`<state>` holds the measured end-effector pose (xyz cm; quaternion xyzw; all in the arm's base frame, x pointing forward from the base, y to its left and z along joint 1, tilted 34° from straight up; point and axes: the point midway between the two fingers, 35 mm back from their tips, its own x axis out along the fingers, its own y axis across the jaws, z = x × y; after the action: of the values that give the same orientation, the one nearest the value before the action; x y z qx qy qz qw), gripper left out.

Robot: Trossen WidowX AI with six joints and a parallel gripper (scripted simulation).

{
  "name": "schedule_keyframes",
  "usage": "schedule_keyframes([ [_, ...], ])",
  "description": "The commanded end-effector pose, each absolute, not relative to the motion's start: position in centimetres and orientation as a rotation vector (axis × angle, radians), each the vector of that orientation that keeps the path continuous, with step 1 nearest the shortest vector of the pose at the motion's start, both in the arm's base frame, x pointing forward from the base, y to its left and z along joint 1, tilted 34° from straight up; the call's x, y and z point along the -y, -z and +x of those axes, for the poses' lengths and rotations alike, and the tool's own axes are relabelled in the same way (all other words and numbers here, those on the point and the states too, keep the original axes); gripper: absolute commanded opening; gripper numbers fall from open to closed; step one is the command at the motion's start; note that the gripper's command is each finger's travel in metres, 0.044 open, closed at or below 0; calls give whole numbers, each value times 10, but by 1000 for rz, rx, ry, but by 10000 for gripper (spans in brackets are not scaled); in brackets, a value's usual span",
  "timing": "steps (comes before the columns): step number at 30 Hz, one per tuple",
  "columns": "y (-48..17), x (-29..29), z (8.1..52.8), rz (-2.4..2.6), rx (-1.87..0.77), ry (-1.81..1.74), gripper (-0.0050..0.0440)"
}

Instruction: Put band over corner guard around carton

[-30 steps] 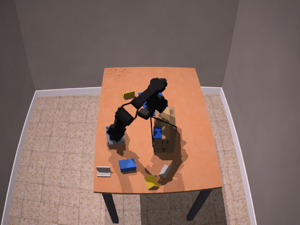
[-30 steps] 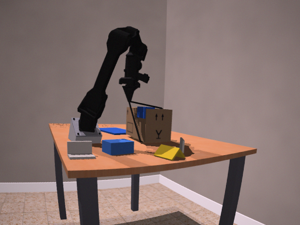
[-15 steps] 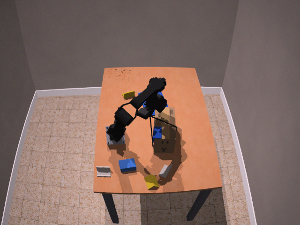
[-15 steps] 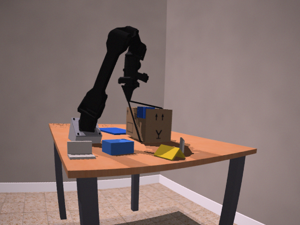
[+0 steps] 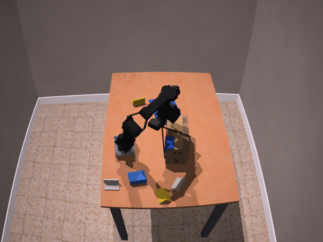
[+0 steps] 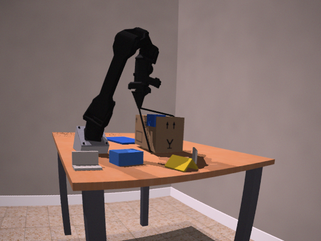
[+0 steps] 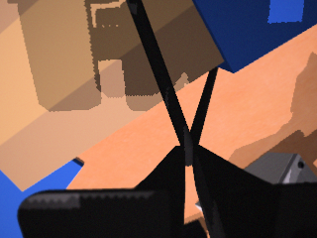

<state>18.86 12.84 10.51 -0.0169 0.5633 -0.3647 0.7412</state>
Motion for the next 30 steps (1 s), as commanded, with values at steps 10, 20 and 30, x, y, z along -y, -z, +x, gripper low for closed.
schedule_keyframes([
  [10, -115, -117, 188, -33, -1246, 788, 0],
  [20, -120, -109, 189, -33, -1246, 788, 0],
  [30, -126, -101, 189, -33, -1246, 788, 0],
])
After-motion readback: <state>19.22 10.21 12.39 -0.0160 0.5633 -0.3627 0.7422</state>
